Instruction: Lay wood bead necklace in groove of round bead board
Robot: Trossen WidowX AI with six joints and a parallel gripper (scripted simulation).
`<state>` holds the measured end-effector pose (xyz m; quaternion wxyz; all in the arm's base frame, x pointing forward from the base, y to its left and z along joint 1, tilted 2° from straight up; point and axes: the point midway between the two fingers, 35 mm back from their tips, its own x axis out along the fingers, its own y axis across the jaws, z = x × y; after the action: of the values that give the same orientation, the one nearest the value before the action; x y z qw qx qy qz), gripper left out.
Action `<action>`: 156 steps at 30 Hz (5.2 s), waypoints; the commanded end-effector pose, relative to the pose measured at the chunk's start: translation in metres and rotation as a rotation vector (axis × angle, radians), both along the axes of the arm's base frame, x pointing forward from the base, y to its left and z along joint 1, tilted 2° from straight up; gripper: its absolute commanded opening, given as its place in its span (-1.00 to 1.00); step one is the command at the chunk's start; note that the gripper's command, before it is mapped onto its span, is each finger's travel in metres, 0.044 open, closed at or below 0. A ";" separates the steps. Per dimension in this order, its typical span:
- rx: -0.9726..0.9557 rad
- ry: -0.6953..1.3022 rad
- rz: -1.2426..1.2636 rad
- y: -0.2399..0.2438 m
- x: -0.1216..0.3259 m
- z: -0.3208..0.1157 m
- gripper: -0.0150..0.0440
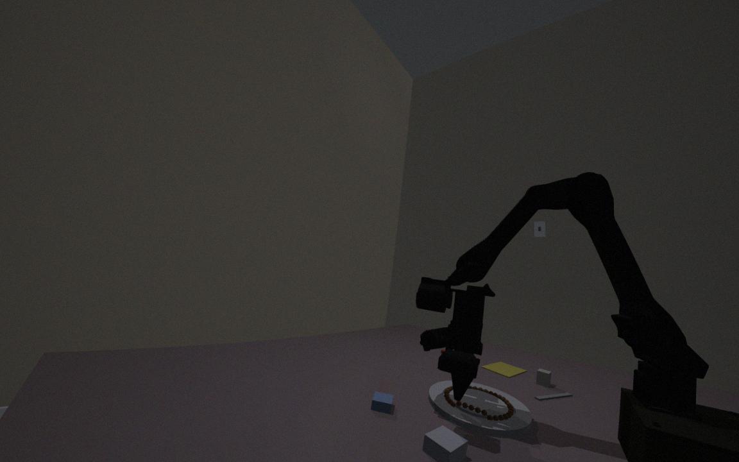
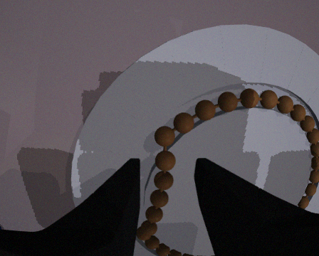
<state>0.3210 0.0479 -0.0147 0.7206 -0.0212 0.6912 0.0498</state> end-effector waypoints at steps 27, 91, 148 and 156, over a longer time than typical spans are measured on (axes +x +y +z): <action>-0.001 0.006 0.001 0.000 -0.002 -0.013 -0.49; 0.000 0.007 0.006 0.008 -0.002 -0.007 0.93; -0.003 0.006 0.069 0.007 -0.013 -0.014 -0.08; -0.002 0.005 0.066 0.007 -0.012 -0.013 -0.44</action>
<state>0.3083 0.0545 -0.0279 0.7166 -0.0446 0.6922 0.0727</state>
